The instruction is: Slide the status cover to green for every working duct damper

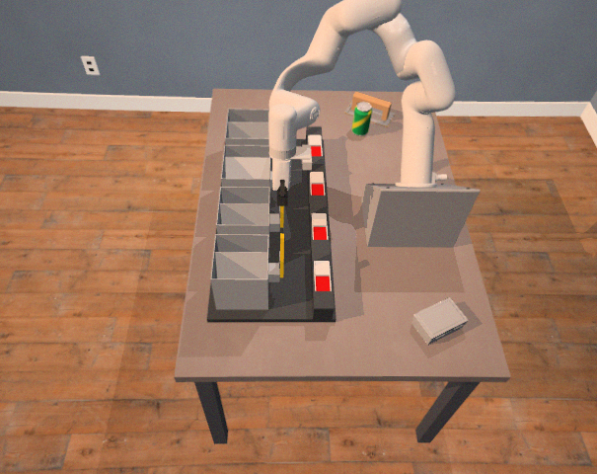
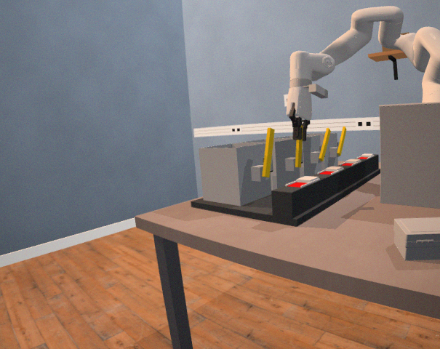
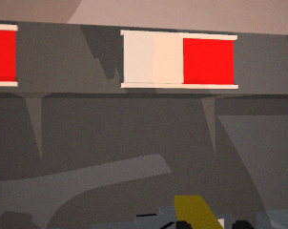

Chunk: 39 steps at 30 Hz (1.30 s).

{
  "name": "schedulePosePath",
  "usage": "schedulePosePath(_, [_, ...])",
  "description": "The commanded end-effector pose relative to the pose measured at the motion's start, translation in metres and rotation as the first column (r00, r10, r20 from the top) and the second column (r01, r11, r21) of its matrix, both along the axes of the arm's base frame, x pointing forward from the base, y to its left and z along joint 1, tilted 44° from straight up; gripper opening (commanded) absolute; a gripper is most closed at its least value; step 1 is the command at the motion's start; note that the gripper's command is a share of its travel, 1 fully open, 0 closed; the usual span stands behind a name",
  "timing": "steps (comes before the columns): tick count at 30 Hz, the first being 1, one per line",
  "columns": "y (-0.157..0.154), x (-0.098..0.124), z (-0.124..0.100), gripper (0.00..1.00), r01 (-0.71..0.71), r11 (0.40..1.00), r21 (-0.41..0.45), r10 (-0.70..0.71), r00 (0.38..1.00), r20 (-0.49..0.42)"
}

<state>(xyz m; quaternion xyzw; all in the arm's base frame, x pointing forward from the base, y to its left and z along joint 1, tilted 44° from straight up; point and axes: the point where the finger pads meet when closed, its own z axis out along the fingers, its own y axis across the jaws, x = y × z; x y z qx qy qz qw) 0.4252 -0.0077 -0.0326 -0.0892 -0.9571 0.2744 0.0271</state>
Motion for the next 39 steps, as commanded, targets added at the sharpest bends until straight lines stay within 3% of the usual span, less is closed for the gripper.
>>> schedulePosePath(1, [-0.001,0.001,0.002,0.19,-0.001,1.000,0.019,0.001,1.000,0.007])
schedulePosePath(39, [-0.027,-0.004,0.013,0.19,-0.010,0.952,0.305,-0.009,0.998,0.060])
